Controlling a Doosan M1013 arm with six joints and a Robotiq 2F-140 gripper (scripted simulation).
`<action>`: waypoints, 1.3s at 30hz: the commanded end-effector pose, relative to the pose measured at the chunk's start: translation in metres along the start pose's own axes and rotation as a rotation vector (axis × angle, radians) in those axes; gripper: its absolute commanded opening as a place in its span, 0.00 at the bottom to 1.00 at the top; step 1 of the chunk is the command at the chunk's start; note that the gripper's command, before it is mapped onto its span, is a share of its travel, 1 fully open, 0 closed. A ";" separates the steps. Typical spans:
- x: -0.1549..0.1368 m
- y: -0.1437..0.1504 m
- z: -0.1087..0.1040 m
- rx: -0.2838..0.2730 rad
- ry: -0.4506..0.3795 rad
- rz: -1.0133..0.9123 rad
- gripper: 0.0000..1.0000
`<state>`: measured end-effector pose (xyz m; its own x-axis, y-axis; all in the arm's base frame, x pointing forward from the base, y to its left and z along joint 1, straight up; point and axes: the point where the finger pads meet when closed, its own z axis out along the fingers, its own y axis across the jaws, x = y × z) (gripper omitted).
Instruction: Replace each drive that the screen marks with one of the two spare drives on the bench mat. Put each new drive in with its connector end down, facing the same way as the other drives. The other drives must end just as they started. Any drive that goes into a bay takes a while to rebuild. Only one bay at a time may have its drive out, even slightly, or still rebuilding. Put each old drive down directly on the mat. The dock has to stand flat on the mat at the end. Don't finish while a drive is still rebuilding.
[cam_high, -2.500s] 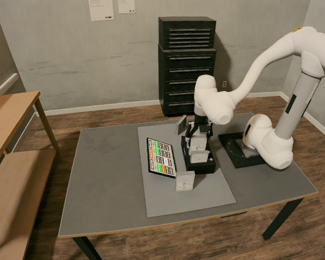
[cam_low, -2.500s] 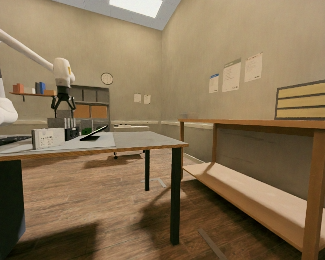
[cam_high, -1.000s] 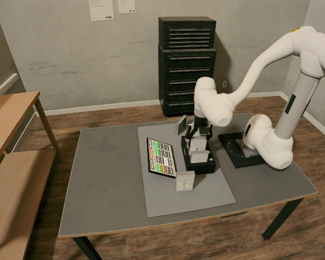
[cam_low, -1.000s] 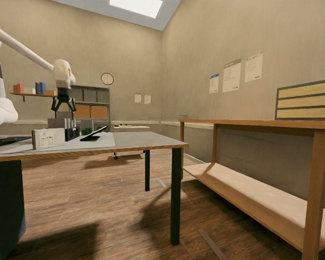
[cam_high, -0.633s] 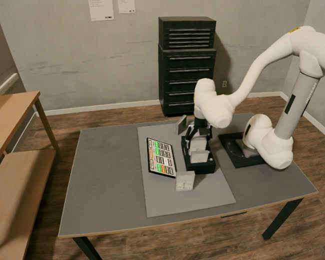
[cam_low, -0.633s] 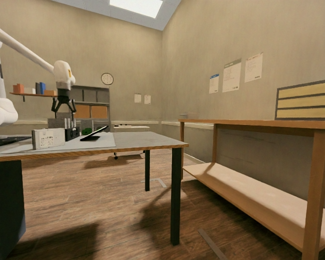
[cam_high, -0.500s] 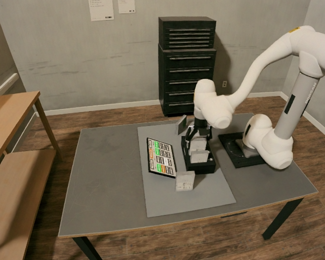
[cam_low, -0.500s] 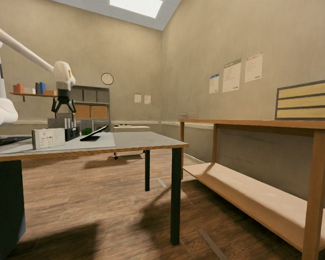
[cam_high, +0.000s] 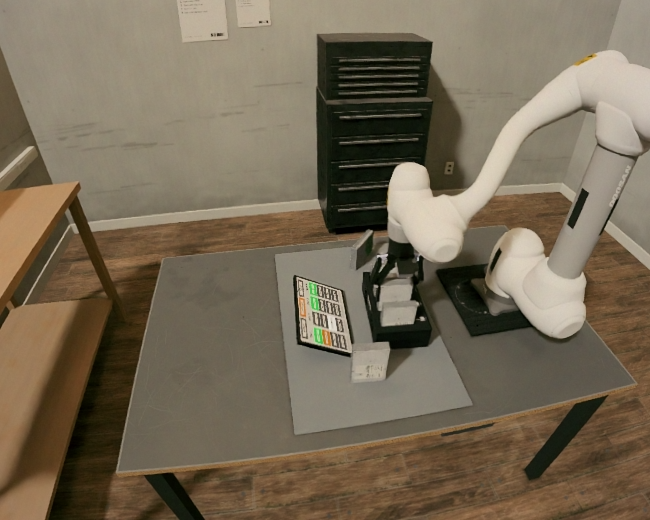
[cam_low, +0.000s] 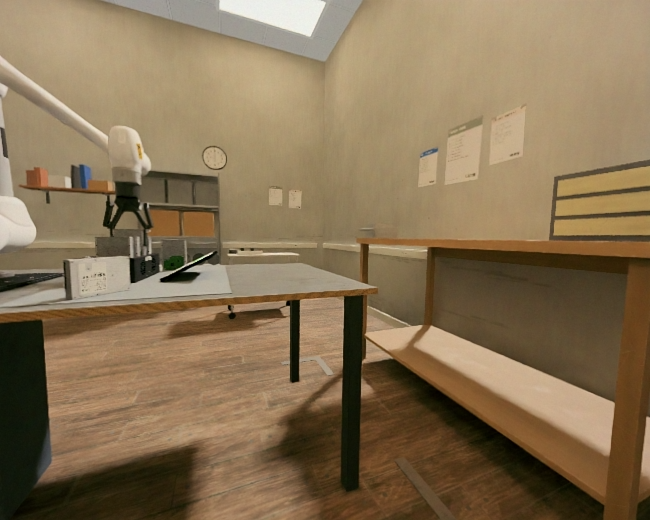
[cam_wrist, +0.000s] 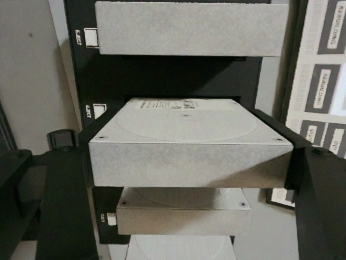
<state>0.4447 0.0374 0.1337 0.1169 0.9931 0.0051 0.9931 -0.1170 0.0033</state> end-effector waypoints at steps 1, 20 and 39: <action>0.000 0.000 0.002 -0.001 0.001 0.000 0.10; 0.000 0.000 0.017 -0.001 0.001 0.000 0.10; 0.000 0.000 0.027 -0.001 0.001 0.000 0.10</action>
<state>0.4448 0.0376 0.1071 0.1169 0.9931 0.0051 0.9931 -0.1170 0.0033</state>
